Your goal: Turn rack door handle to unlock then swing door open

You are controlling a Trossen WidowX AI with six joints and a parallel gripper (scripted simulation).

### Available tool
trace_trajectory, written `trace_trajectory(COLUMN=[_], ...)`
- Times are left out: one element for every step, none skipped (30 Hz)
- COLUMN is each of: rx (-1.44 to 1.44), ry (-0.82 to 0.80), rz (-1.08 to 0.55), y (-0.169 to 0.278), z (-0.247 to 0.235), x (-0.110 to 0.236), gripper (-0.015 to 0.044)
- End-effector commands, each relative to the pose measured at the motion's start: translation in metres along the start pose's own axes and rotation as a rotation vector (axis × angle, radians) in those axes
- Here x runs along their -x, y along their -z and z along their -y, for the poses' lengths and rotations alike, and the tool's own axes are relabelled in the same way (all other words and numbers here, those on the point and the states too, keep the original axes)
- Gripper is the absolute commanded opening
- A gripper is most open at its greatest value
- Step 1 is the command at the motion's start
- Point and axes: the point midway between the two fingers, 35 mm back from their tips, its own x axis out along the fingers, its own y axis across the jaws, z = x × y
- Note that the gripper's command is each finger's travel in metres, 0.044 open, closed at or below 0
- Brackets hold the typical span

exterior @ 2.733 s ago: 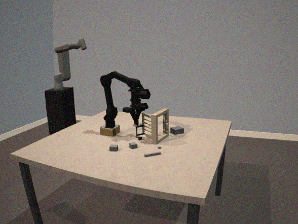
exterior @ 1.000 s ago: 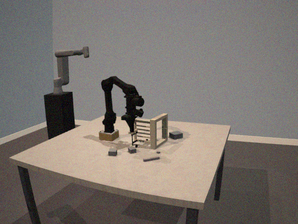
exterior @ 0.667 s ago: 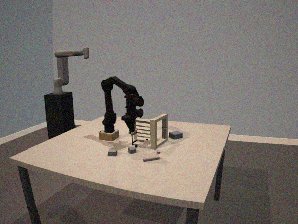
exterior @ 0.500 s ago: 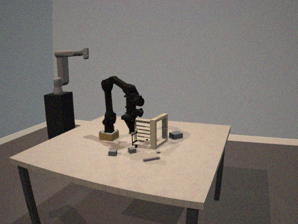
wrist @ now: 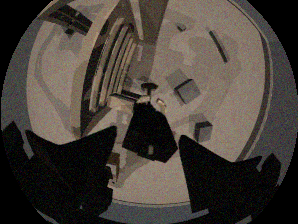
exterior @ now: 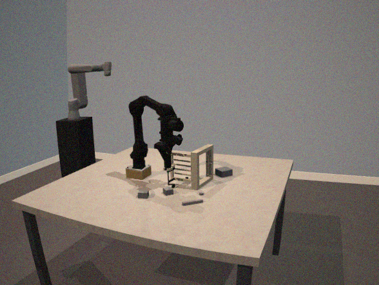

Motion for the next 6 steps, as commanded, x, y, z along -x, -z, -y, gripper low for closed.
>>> trace_trajectory(rx=[0.006,0.006,0.006,0.006,0.006,0.006], ry=[-0.002,-0.002,-0.002,-0.002,-0.002,-0.002], rz=[0.005,0.005,0.005,0.005,0.005,0.005], y=[-0.0013,-0.0013,-0.0013,-0.0013,-0.0013,-0.0013], z=[0.0001,0.0002,0.0002,0.0002,0.0002,0.0002], x=[0.0054,0.0067,0.0079,0.0091,0.0104,0.0116], gripper=[0.0299,0.0299,0.0299,0.0299,0.0299,0.0299])
